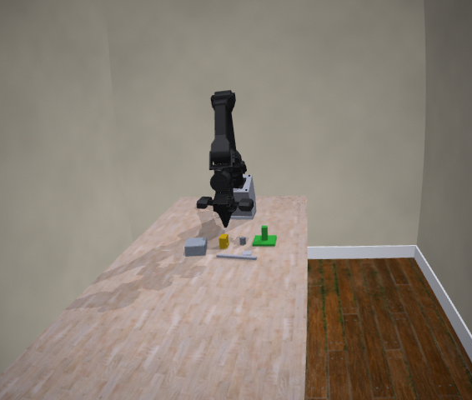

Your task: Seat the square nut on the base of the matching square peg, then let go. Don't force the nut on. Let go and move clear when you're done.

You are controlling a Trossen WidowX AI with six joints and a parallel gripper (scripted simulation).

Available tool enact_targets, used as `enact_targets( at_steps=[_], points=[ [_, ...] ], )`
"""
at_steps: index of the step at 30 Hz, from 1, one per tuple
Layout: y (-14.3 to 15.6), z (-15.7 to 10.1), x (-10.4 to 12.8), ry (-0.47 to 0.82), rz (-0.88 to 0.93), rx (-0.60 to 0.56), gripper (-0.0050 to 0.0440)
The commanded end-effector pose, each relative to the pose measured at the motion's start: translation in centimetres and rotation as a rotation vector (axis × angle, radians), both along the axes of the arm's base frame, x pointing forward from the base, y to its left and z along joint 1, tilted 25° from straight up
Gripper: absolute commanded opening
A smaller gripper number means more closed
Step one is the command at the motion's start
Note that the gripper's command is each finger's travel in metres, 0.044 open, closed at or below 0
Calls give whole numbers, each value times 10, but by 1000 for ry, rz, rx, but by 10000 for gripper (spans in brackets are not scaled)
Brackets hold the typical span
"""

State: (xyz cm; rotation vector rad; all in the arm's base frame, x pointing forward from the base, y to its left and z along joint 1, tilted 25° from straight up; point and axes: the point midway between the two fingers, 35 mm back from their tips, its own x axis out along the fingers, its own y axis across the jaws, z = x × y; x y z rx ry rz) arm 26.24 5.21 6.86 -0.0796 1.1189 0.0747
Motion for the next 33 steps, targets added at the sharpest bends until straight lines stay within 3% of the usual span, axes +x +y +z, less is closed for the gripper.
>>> enact_targets(
  at_steps=[1,33],
  points=[
    [-6,-2,1,-6,70,14,-50],
    [0,-33,15,-4,73,14,-50]
  ],
)
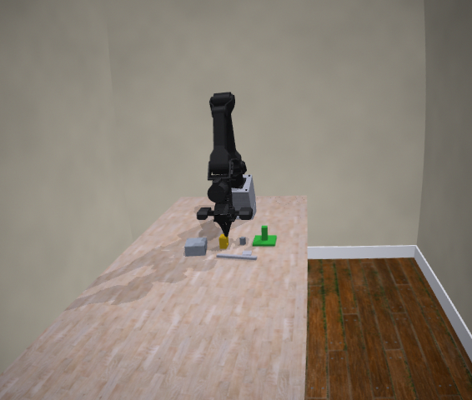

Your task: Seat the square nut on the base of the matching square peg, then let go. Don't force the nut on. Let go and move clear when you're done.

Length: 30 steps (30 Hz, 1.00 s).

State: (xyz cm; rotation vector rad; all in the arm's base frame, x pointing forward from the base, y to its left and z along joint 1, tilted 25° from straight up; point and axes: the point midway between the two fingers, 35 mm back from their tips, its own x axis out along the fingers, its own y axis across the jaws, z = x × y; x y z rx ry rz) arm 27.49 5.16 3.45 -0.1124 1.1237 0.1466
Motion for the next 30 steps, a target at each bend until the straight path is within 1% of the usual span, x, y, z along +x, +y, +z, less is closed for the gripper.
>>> enact_targets(
  at_steps=[1,17,24,26,30],
  points=[
    [2,1,2,-12,-1,5,-50],
    [17,0,0,-12,-1,6,-50],
    [29,-6,0,-12,-1,7,-50],
    [27,0,-2,-12,0,9,-50],
    [23,29,-15,-13,-1,8,-50]
  ],
)
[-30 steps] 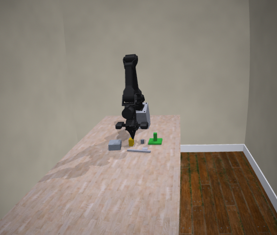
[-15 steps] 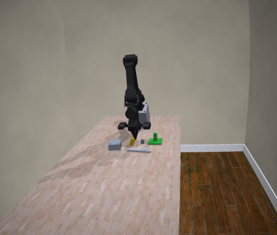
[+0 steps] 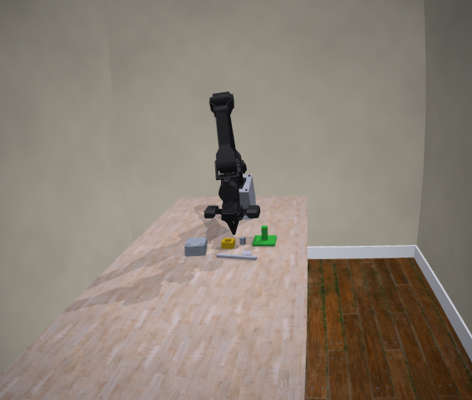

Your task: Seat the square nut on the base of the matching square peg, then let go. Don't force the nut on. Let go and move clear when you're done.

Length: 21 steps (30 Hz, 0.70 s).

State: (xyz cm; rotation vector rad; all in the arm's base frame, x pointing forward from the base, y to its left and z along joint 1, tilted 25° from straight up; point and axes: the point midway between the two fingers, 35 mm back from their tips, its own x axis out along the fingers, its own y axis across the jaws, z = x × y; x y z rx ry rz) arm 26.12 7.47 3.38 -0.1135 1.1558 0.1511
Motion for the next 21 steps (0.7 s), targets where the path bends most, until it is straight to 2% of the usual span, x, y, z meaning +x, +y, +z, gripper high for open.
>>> enact_targets(
  at_steps=[1,21],
  points=[
    [0,34,-3,-45,-5,8,-50],
    [0,35,-3,-45,-5,8,-50]
  ],
)
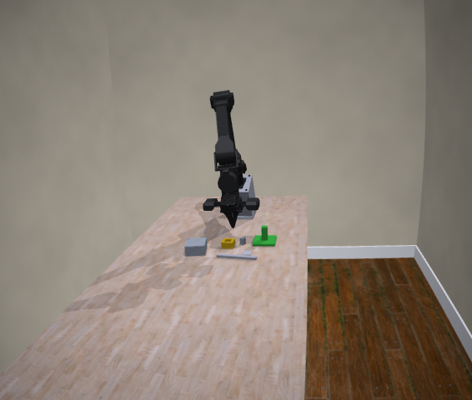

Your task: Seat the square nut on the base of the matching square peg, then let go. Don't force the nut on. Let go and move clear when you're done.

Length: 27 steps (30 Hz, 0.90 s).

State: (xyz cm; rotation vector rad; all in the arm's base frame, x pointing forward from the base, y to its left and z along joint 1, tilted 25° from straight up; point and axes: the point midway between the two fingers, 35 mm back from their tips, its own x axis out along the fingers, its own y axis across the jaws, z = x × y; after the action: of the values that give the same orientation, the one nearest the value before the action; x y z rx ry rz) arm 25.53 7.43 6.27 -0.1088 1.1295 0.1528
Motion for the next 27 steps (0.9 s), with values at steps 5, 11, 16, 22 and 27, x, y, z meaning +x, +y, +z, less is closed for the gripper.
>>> enact_targets(
  at_steps=[5,11,16,22,27],
  points=[
    [0,6,2,-19,-4,1,-50],
    [0,6,2,-19,-4,1,-50],
    [0,6,2,-19,-4,1,-50],
    [-1,5,3,-19,-7,3,24],
    [-19,-9,13,-15,-63,28,144]
  ],
)
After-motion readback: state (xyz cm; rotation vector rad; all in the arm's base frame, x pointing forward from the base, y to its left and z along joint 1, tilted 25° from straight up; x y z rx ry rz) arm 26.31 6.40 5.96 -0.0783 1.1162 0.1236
